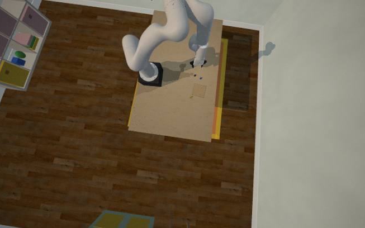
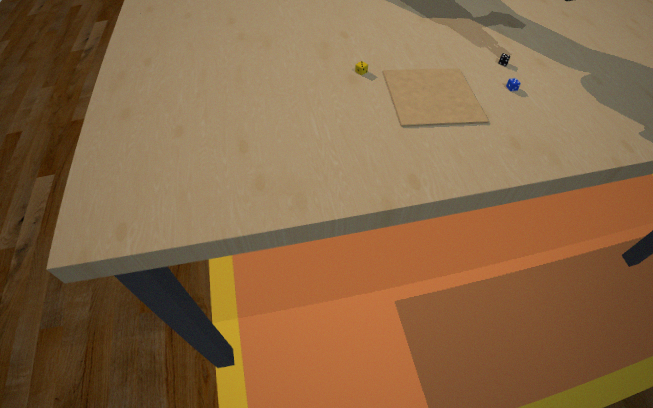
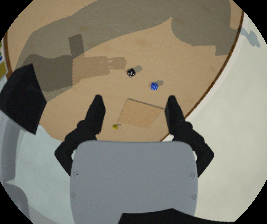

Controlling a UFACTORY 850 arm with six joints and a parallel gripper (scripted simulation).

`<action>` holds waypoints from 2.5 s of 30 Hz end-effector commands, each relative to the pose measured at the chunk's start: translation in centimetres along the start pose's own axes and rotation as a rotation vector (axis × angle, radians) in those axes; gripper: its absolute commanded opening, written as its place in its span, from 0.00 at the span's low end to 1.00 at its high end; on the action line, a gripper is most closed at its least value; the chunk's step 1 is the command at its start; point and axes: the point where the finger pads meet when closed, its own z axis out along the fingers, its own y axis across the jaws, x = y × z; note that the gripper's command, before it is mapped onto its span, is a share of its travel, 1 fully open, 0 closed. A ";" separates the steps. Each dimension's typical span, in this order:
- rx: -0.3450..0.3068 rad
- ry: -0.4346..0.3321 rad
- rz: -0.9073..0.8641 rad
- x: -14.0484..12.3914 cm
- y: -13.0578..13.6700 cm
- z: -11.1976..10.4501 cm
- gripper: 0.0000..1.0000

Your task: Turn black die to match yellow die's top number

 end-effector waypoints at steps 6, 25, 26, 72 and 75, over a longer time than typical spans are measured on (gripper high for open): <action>0.005 0.008 -0.253 -1.2 -0.3 0.4 1.00; 0.003 0.011 -0.563 -2.7 -1.0 0.9 1.00; 0.003 0.011 -0.563 -2.7 -1.0 0.9 1.00; 0.005 0.012 -0.563 -2.0 -1.2 6.2 0.31; 0.005 0.012 -0.563 -2.0 -1.2 6.2 0.31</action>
